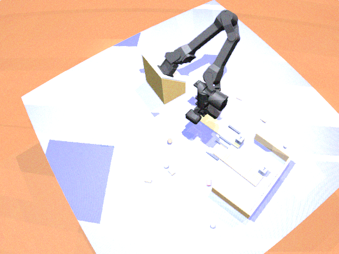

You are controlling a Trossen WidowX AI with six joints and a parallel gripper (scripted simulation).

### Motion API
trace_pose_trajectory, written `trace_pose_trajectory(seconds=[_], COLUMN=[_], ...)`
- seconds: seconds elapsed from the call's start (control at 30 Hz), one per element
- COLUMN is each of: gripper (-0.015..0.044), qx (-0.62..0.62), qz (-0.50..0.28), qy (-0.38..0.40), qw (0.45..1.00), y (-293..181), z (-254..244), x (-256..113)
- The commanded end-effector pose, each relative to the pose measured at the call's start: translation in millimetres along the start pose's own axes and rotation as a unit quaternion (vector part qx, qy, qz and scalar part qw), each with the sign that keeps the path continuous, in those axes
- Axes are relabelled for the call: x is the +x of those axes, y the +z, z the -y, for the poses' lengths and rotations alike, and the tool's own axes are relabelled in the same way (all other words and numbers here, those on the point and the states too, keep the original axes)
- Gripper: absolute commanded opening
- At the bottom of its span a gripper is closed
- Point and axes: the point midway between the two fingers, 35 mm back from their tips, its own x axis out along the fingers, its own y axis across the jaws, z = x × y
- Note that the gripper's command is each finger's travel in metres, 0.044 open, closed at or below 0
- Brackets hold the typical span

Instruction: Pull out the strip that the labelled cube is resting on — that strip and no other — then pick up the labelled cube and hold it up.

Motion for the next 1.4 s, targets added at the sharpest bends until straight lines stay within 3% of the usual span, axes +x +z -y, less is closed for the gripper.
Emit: trace_pose_trajectory(seconds=[0.0, 0.23, 0.43, 0.63, 1.17, 1.37], gripper=[0.0, 0.0, 0.0, 0.0, 0.042, 0.044], qx=[0.004, 0.004, 0.003, 0.003, -0.004, -0.004], qz=[-0.016, -0.016, -0.015, -0.016, -0.015, -0.014], qy=[0.002, 0.002, 0.0, 0.001, 0.001, 0.001], qw=[1.0, 1.0, 1.0, 1.0, 1.0, 1.0], y=[-11, -11, 3, 1, 64, 87], z=[-1, -1, 1, 3, 2, 1], x=[4, 4, -40, -42, -46, -48])
